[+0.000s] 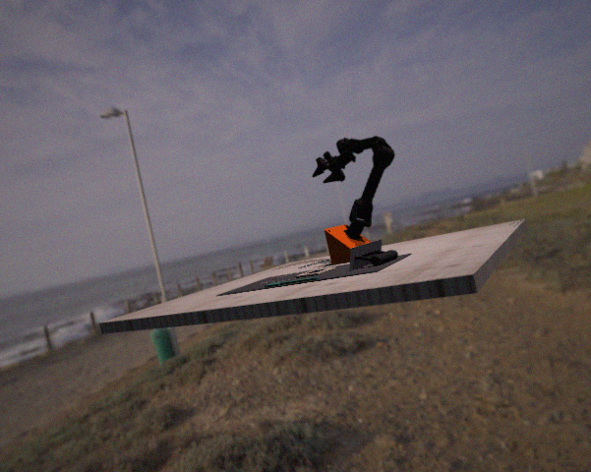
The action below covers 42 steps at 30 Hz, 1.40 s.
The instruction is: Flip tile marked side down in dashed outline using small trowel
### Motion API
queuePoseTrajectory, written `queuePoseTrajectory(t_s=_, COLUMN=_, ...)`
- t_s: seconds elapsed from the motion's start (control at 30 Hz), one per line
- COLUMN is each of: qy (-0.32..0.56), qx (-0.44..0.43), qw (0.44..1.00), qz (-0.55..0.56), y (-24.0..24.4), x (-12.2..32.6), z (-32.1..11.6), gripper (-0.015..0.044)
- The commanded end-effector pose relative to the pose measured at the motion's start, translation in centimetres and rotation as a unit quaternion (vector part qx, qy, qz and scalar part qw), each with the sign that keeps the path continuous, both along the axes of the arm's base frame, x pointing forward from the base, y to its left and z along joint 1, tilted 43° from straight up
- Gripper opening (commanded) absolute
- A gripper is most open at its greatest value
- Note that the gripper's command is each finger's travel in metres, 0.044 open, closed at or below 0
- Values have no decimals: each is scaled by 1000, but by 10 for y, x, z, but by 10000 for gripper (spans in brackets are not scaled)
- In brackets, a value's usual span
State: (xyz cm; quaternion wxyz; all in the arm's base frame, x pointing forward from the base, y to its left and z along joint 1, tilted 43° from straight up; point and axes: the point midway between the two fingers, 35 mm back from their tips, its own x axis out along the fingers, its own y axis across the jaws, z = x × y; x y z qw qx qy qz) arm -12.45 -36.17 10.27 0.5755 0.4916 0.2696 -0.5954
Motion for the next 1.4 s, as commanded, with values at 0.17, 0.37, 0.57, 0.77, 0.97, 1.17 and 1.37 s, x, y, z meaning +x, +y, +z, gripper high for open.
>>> queuePoseTrajectory(t_s=0.17, qy=0, qx=-5, qw=997, qz=77, y=-9, x=42, z=5, gripper=243)
queuePoseTrajectory(t_s=0.37, qy=1, qx=-12, qw=984, qz=178, y=-13, x=99, z=12, gripper=100)
queuePoseTrajectory(t_s=0.57, qy=1, qx=-21, qw=960, qz=279, y=-10, x=154, z=18, gripper=100)
queuePoseTrajectory(t_s=0.77, qy=21, qx=-37, qw=933, qz=358, y=-3, x=192, z=20, gripper=100)
queuePoseTrajectory(t_s=0.97, qy=20, qx=-45, qw=900, qz=434, y=11, x=234, z=24, gripper=100)
queuePoseTrajectory(t_s=1.17, qy=13, qx=-54, qw=851, qz=523, y=34, x=284, z=30, gripper=100)
queuePoseTrajectory(t_s=1.37, qy=5, qx=-61, qw=800, qz=597, y=65, x=328, z=36, gripper=100)
